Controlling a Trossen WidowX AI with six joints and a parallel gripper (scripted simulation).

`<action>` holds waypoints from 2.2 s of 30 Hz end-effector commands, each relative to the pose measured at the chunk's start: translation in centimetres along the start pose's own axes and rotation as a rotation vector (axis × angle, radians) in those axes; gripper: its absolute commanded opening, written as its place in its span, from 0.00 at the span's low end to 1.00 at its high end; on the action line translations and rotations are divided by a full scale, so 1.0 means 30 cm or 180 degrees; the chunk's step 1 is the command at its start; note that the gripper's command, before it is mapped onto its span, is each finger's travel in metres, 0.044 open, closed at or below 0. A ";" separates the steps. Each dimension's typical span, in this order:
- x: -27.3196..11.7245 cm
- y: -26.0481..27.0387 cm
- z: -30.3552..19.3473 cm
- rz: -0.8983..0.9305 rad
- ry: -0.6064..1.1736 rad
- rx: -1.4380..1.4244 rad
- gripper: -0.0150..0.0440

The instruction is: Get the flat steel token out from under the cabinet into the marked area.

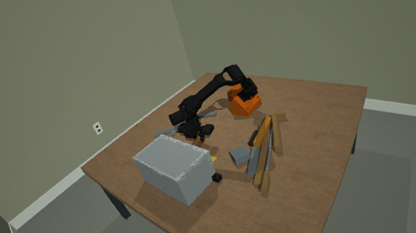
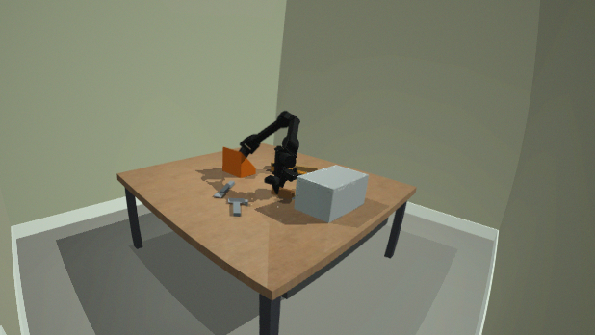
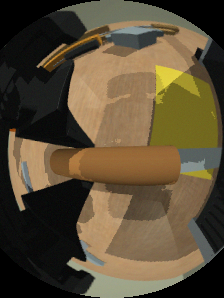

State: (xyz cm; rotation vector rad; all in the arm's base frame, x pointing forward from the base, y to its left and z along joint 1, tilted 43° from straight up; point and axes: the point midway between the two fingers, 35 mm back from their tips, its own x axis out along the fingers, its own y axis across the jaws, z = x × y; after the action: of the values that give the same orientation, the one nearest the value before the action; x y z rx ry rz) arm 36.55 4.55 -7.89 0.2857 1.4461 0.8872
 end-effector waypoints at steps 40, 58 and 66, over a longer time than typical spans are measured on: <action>0.001 0.010 0.133 -0.0005 -0.0011 -0.0008 0.25; 0.002 0.059 0.128 -0.0003 -0.0011 -0.0007 0.25; 0.002 0.057 0.103 -0.0003 -0.0010 -0.0006 0.25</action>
State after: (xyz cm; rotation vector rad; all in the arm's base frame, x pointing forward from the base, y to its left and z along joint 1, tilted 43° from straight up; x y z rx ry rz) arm 39.14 6.83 -6.22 0.2807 1.4448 0.8821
